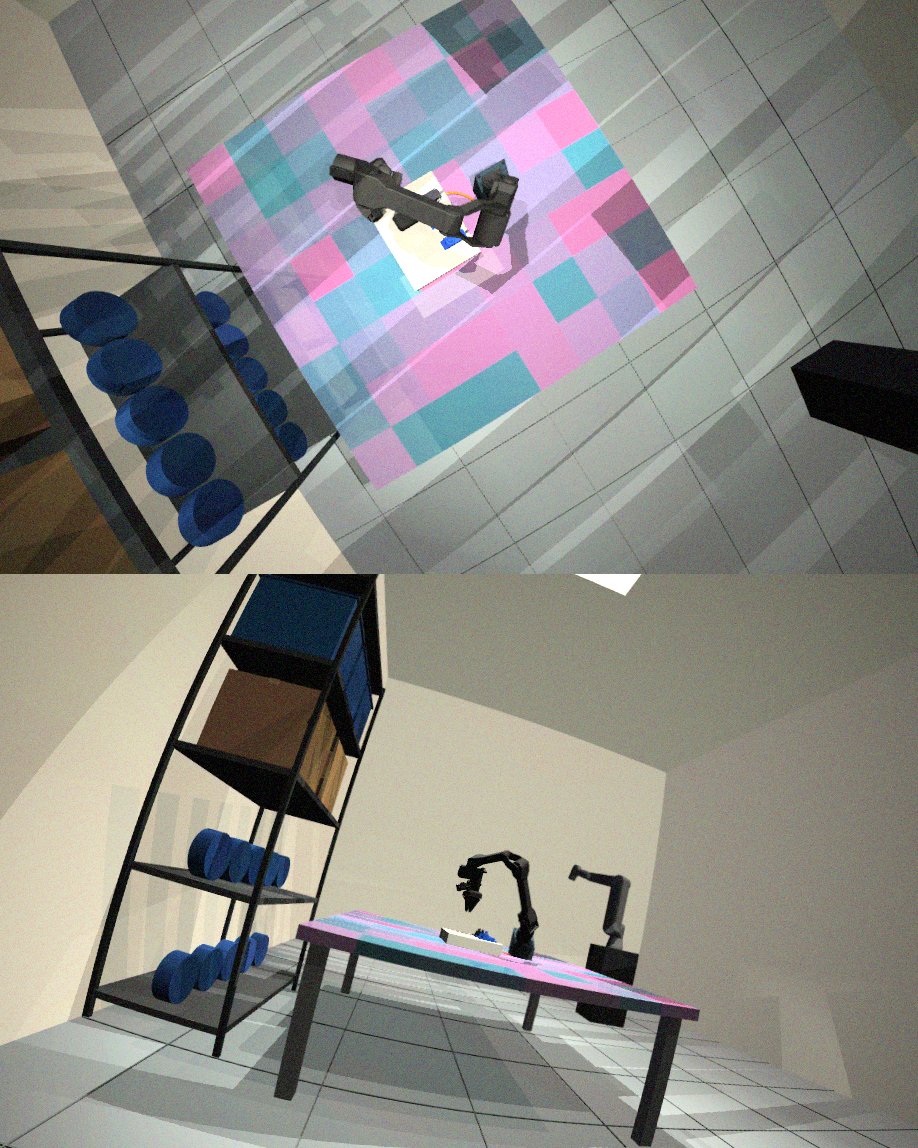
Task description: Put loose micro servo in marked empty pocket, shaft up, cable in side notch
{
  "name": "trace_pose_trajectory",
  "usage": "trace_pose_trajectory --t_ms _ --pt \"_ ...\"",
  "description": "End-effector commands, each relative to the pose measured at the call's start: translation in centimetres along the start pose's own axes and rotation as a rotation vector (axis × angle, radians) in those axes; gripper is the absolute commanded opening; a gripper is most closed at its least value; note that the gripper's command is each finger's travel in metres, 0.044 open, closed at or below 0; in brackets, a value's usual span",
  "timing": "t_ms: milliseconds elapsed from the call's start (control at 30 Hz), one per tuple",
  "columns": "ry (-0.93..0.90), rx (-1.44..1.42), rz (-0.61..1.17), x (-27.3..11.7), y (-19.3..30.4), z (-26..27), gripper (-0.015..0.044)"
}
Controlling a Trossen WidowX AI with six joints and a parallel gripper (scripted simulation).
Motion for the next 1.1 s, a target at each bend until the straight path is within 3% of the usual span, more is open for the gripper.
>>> trace_pose_trajectory --t_ms 0,233,1067 --pt "-0.009 0.013 0.005 -0.5 -0.5 0.1 0.044" --pt "-0.001 0.001 0.002 -5.0 0.4 0.1 0.044" --pt "-0.001 0.001 0.002 -5.0 0.4 0.1 0.044"
Point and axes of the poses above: the point midway between the two fingers, 35 mm back from their tips, its own x axis out along the fingers, its own z axis across the jaws, y = z × x, the point moved 7 cm from there along -x, back along the fingers, and after that the axes turned 13 degrees about x, right-handed, at the moved point
